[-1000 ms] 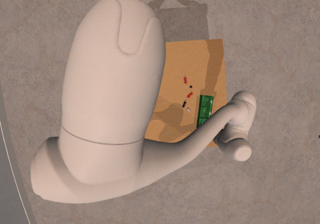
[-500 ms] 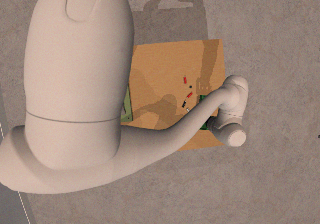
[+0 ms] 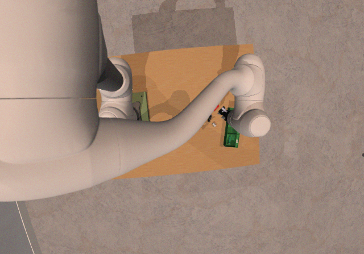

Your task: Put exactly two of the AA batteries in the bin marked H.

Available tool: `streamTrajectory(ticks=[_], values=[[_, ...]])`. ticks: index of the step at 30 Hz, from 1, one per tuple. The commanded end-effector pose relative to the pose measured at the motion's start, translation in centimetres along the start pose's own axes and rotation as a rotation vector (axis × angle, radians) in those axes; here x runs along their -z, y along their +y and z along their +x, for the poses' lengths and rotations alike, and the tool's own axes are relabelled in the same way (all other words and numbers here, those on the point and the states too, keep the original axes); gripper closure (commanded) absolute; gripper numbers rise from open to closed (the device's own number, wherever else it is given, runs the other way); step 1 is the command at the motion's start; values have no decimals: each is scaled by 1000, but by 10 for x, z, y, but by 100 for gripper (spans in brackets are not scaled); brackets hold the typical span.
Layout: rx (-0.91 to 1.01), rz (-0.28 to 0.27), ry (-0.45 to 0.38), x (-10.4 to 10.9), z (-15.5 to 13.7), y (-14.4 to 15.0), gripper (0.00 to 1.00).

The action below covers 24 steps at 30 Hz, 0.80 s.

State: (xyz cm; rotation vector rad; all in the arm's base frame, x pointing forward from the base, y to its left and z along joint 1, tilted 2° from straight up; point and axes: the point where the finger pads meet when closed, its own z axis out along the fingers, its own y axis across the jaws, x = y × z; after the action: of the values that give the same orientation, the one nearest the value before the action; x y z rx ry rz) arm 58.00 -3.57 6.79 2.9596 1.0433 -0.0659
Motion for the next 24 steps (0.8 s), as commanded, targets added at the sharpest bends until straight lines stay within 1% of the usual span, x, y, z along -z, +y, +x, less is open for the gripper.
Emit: streamTrajectory(ticks=[1,3,6,24], values=[[-2,-7,-3,1,9,-25,83],[-2,-7,-3,1,14,-39,83],[-2,-7,-3,1,15,-42,83],[-2,-7,-3,1,13,-37,83]])
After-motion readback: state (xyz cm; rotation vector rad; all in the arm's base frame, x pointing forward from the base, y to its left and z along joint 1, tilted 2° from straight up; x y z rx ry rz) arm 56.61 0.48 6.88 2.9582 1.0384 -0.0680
